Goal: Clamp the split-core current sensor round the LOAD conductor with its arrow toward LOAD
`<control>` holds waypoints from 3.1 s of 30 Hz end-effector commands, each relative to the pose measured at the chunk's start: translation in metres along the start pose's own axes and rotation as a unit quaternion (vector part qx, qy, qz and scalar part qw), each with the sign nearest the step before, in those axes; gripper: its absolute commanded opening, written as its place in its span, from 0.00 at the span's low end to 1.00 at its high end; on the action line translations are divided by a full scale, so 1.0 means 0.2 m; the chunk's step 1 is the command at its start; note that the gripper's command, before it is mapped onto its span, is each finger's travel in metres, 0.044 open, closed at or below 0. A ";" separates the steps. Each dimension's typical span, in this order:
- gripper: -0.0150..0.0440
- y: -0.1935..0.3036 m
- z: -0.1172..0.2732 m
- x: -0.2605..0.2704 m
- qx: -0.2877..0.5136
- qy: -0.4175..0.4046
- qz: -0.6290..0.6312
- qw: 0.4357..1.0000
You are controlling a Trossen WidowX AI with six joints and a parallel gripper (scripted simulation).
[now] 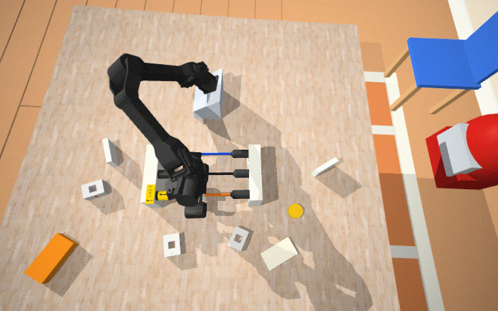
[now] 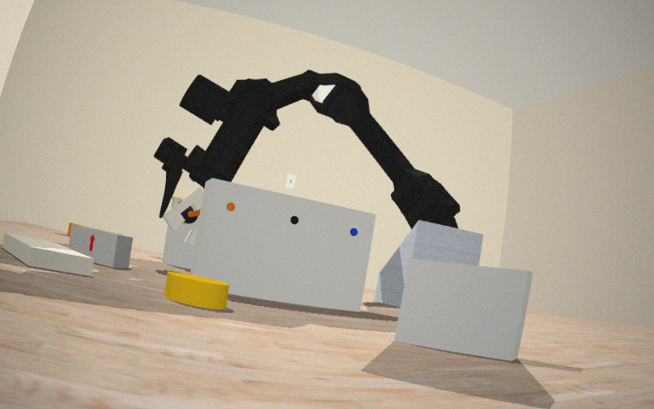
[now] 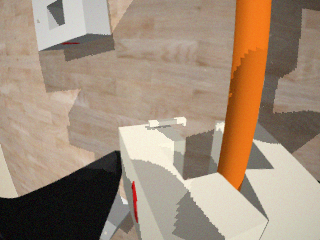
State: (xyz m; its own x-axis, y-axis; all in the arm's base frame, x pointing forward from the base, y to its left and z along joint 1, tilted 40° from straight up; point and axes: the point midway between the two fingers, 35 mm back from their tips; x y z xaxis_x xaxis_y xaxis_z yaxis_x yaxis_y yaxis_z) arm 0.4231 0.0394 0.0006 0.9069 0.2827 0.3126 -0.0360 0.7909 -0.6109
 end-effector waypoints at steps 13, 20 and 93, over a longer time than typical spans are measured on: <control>0.25 0.00 0.00 0.00 0.000 -0.002 -0.003 1.000; 0.25 0.00 0.00 0.00 0.000 -0.002 -0.003 1.000; 0.25 0.00 0.06 -0.02 -0.017 0.159 -0.002 0.987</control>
State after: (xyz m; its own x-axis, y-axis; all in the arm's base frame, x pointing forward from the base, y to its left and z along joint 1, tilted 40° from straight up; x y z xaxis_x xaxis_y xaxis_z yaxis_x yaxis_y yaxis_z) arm 0.4136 0.0438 0.0085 0.9934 0.0919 0.0687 -0.0271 0.7696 -0.6380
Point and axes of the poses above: the point midway between the two fingers, 35 mm back from their tips, its own z axis back along the fingers, its own x axis across the jaws, y = z × x, and after that the axes turned 7 degrees about -z, right-handed
